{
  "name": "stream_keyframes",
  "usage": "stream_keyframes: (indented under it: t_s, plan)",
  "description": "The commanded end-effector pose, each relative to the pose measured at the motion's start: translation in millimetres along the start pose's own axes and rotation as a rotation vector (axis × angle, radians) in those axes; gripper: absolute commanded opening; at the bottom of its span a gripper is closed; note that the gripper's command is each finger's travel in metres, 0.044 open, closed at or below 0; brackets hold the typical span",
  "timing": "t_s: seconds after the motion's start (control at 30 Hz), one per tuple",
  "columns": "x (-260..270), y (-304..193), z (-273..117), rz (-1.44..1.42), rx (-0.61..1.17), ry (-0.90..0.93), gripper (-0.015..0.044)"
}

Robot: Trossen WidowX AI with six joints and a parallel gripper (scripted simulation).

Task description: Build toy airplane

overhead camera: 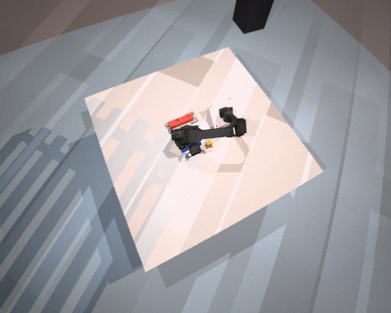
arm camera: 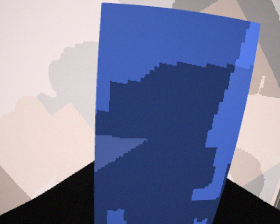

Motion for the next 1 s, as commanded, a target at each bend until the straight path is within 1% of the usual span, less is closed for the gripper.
stream_keyframes:
  t_s: [0.0, 0.97]
  plan:
    - [-10.5, 3.6, -1.2, 0.045, -0.006, -0.012, 0.0000]
    - [-101.5, 21.2, 10.7, 0.602, -0.018, -0.027, 0.0000]
Point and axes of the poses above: the point midway between the two fingers, 35 mm back from their tips, its own z axis out along the fingers, its own x axis across the jaws, y = z × x, the point moved 1 cm from there along -z, back along the fingers, and after that the axes turned 3 degrees about z, right-handed, at the moved point
